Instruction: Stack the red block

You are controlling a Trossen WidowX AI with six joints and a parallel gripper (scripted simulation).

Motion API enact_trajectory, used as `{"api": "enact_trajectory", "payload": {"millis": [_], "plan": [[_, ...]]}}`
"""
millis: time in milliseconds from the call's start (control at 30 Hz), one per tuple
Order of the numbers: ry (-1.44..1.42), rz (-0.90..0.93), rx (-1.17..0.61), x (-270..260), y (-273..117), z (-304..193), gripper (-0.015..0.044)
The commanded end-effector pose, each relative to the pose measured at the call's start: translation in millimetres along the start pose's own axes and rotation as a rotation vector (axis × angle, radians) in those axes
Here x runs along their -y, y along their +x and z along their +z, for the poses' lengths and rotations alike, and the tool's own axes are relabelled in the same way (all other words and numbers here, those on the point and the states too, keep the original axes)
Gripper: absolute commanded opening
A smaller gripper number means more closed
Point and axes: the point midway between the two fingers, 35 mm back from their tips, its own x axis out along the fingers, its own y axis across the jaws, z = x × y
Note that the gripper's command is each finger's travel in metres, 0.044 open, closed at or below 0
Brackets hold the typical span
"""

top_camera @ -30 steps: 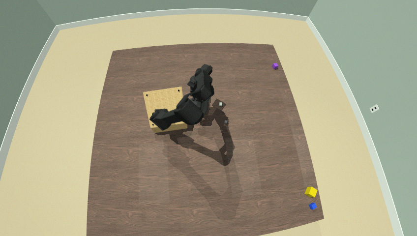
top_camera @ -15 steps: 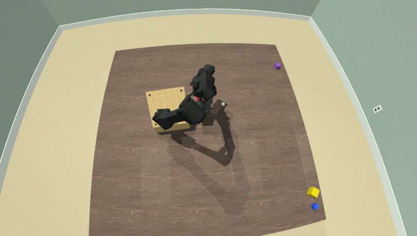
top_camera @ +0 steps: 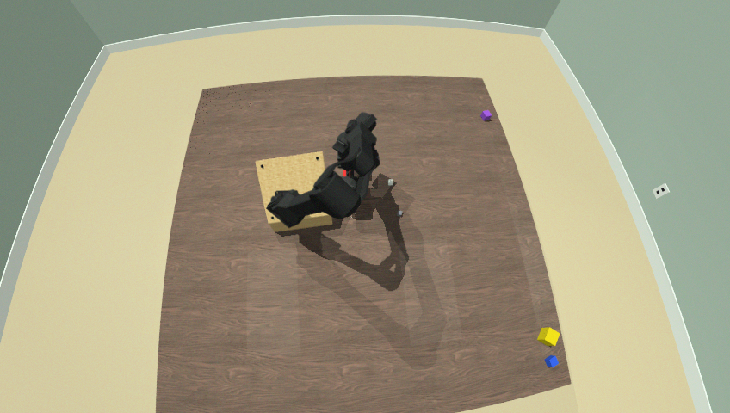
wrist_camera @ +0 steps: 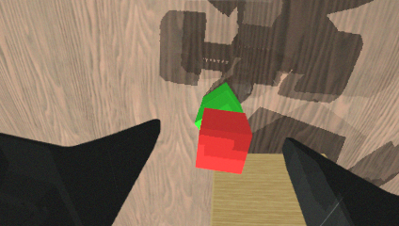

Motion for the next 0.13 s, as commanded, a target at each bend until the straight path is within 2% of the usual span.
{"api": "enact_trajectory", "payload": {"millis": [0, 100], "plan": [[0.001, 0.001, 0.0, -0.2, 0.1, 0.0, 0.044], [0.001, 0.001, 0.0, -0.2, 0.1, 0.0, 0.044]]}}
